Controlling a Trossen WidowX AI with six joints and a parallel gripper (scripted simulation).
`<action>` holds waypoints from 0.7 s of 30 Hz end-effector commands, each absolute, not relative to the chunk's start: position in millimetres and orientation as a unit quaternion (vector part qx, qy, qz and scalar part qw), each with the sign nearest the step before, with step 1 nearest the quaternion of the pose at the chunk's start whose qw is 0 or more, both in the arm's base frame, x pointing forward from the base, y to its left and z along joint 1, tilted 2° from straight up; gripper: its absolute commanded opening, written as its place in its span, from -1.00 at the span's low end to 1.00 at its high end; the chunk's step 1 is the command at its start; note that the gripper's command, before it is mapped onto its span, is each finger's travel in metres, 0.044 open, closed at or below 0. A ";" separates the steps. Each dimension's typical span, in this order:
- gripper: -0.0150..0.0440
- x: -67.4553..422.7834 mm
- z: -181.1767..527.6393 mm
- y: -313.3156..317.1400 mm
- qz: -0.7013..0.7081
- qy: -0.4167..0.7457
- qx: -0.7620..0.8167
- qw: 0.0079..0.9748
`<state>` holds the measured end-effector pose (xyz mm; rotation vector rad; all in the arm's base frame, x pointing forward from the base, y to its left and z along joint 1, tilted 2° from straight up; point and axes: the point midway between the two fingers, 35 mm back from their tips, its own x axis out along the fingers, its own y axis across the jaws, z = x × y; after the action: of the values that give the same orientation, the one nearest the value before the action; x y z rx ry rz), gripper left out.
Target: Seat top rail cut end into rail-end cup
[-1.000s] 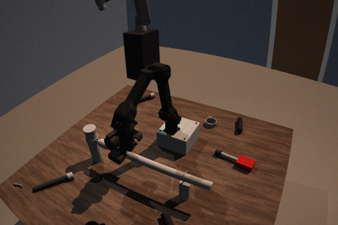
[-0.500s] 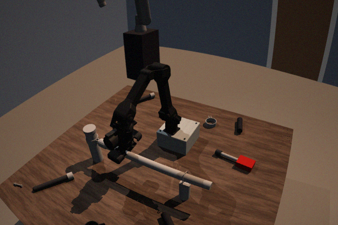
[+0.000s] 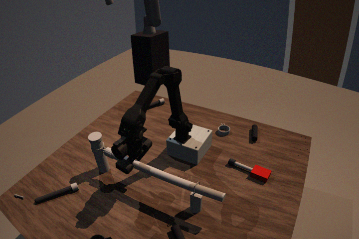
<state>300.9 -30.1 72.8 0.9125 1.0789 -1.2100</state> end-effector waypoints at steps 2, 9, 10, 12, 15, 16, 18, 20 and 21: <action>1.00 300.4 93.8 -11.2 -0.518 0.461 0.398 0.601; 1.00 296.4 108.0 2.7 -0.518 0.461 0.398 0.601; 1.00 296.4 108.0 2.7 -0.518 0.461 0.398 0.601; 1.00 296.4 108.0 2.7 -0.518 0.461 0.398 0.601; 1.00 296.1 109.5 2.5 -0.519 0.465 0.393 0.600; 1.00 295.8 114.7 3.9 -0.519 0.465 0.393 0.600; 1.00 294.1 130.5 7.9 -0.519 0.465 0.393 0.600; 1.00 290.9 148.8 12.2 -0.519 0.465 0.393 0.600; 1.00 290.3 151.4 12.8 -0.519 0.465 0.393 0.600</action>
<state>292.2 7.0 126.3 0.8956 1.0946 -1.2175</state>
